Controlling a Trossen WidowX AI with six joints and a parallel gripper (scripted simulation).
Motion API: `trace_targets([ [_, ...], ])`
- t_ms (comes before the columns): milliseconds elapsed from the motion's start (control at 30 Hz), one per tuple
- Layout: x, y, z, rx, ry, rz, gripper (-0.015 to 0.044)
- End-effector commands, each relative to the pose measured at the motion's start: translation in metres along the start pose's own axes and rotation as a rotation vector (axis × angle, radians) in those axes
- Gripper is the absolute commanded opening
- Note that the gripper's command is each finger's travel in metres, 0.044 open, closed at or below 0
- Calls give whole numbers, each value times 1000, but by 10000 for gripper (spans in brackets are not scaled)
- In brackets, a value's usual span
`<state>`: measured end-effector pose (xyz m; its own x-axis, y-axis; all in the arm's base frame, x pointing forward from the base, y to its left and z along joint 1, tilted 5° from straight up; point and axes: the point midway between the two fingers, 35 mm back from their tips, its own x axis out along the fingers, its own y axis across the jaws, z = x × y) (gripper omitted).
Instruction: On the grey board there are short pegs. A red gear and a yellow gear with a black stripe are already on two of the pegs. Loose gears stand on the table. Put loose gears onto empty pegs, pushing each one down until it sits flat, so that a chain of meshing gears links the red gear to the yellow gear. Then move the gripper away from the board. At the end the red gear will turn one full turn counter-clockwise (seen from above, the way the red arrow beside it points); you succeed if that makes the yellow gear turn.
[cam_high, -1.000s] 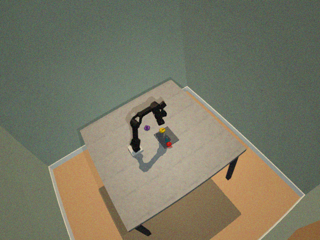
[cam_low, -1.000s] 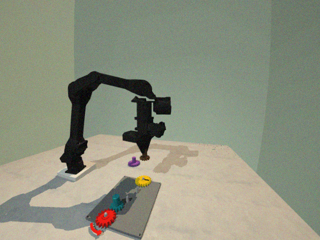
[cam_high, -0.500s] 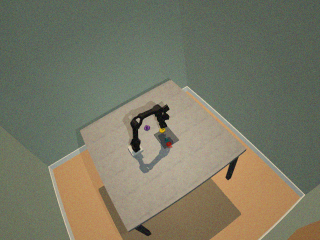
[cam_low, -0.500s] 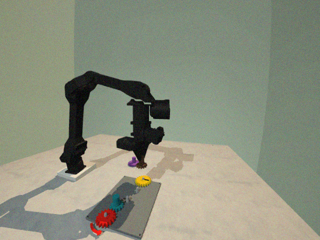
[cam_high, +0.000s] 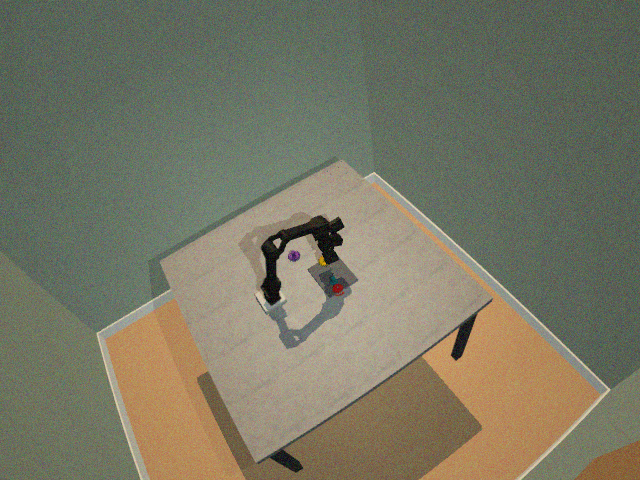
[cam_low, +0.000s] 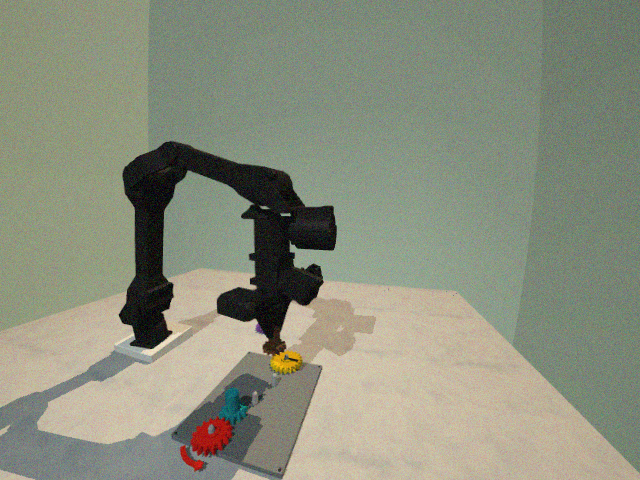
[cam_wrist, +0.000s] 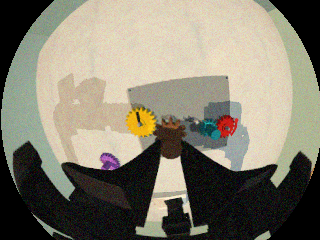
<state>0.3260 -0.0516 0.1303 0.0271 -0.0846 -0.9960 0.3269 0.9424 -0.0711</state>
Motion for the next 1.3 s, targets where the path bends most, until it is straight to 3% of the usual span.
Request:
trace_targets([
  [0, 4, -9, 0, -7, 0, -4, 0],
  [833, 19, -53, -1, -32, 1, -9, 0],
  [1267, 18, -53, -1, -363, 3, -8, 0],
])
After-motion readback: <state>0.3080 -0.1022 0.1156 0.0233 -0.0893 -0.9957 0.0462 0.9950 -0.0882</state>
